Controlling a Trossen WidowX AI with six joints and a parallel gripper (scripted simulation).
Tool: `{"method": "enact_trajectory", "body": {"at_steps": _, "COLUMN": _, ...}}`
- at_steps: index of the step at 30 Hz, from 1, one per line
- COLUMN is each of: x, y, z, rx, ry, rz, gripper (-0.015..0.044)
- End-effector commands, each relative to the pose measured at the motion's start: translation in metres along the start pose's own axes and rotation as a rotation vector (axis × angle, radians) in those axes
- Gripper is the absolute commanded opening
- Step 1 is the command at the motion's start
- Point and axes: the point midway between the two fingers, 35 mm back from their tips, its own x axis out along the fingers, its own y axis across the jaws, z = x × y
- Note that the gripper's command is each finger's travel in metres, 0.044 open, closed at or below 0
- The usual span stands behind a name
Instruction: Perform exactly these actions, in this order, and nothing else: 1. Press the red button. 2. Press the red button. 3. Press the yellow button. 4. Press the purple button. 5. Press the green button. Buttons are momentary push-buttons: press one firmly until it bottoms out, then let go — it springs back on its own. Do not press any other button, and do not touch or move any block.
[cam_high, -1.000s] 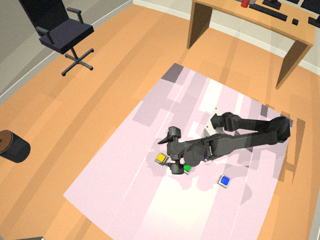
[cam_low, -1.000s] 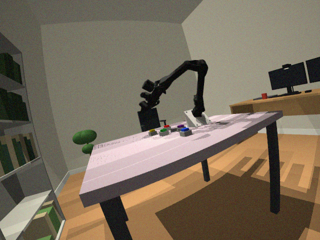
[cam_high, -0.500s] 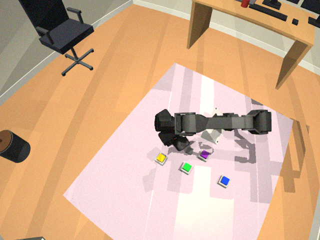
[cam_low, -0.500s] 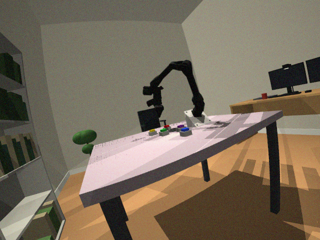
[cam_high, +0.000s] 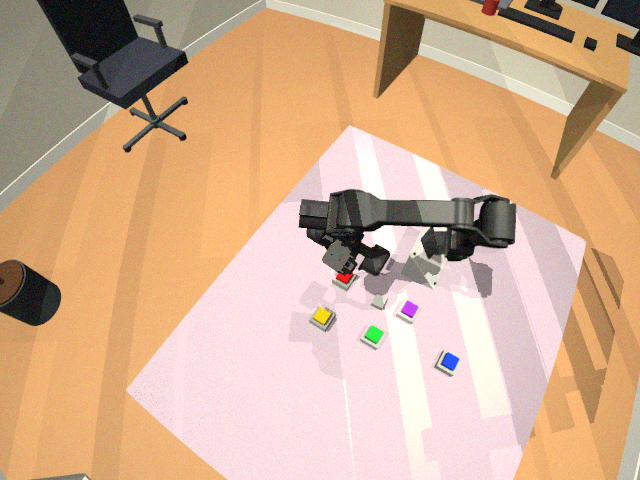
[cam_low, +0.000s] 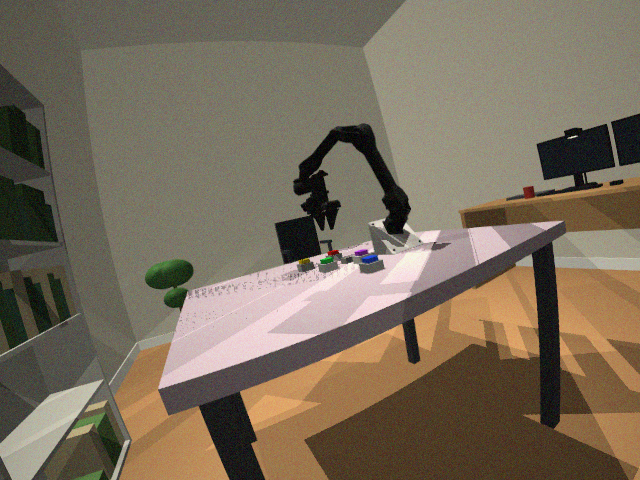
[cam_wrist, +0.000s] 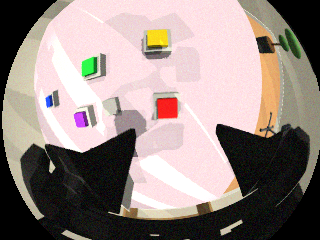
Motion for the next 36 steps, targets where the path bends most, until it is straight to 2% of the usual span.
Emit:
{"method": "enact_trajectory", "body": {"at_steps": 1, "x": 0.034, "y": 0.002, "z": 0.0, "rx": -0.003, "ry": 0.007, "rz": 0.013, "gripper": 0.0295}}
{"method": "enact_trajectory", "body": {"at_steps": 4, "x": 0.056, "y": 0.004, "z": -0.001, "rx": -0.003, "ry": 0.006, "rz": 0.014, "gripper": 0.0216}}
{"method": "enact_trajectory", "body": {"at_steps": 11, "x": 0.056, "y": 0.004, "z": -0.001, "rx": -0.003, "ry": 0.006, "rz": 0.014, "gripper": 0.0032}}
{"method": "enact_trajectory", "body": {"at_steps": 12, "x": 0.056, "y": 0.004, "z": -0.001, "rx": -0.003, "ry": 0.006, "rz": 0.014, "gripper": 0.002}}
{"method": "enact_trajectory", "body": {"at_steps": 21, "x": 0.057, "y": 0.004, "z": -0.001, "rx": -0.003, "ry": 0.006, "rz": 0.014, "gripper": 0.002}}
{"method": "enact_trajectory", "body": {"at_steps": 36, "x": 0.081, "y": 0.004, "z": -0.001, "rx": -0.003, "ry": 0.006, "rz": 0.015, "gripper": 0.002}}
